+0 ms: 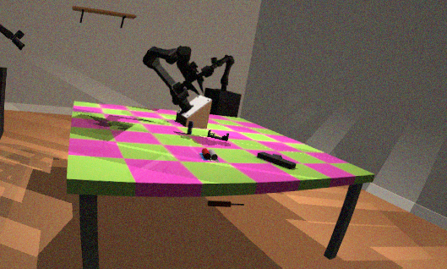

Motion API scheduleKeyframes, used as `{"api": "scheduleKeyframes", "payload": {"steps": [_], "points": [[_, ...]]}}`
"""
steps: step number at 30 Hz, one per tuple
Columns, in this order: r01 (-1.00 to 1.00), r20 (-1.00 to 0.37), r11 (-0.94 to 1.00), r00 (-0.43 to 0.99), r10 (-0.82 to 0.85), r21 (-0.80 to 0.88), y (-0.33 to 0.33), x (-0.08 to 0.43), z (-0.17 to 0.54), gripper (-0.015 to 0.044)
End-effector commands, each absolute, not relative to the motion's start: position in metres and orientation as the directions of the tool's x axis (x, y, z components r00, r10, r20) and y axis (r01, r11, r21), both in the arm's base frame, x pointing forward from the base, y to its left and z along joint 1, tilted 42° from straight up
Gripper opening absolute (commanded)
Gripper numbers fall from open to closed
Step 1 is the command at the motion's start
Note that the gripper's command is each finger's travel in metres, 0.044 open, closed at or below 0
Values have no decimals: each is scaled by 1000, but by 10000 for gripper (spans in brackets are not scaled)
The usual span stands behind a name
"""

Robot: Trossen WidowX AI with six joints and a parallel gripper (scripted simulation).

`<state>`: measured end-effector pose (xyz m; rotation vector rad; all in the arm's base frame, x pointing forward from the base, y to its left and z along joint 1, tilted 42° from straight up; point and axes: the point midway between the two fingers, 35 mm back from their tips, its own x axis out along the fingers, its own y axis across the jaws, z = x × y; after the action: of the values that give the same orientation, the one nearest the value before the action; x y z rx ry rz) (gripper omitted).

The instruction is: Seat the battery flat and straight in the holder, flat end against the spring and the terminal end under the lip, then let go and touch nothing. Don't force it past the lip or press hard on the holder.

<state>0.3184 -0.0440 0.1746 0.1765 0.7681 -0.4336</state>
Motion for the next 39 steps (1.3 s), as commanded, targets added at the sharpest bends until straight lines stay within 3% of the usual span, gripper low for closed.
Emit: {"api": "scheduleKeyframes", "payload": {"steps": [1, 4, 17, 28, 39], "points": [[562, -803, 665, 1, -596, -492, -77, 250, 130, 0], [515, -743, 597, -125, -658, -615, -84, 236, 134, 0], [515, -743, 597, -125, -657, -615, -85, 236, 133, 0], [515, -741, 595, -124, -660, -617, -137, 226, 76, 0], [516, -742, 596, -124, -659, -616, -131, 233, 68, 0]]}}
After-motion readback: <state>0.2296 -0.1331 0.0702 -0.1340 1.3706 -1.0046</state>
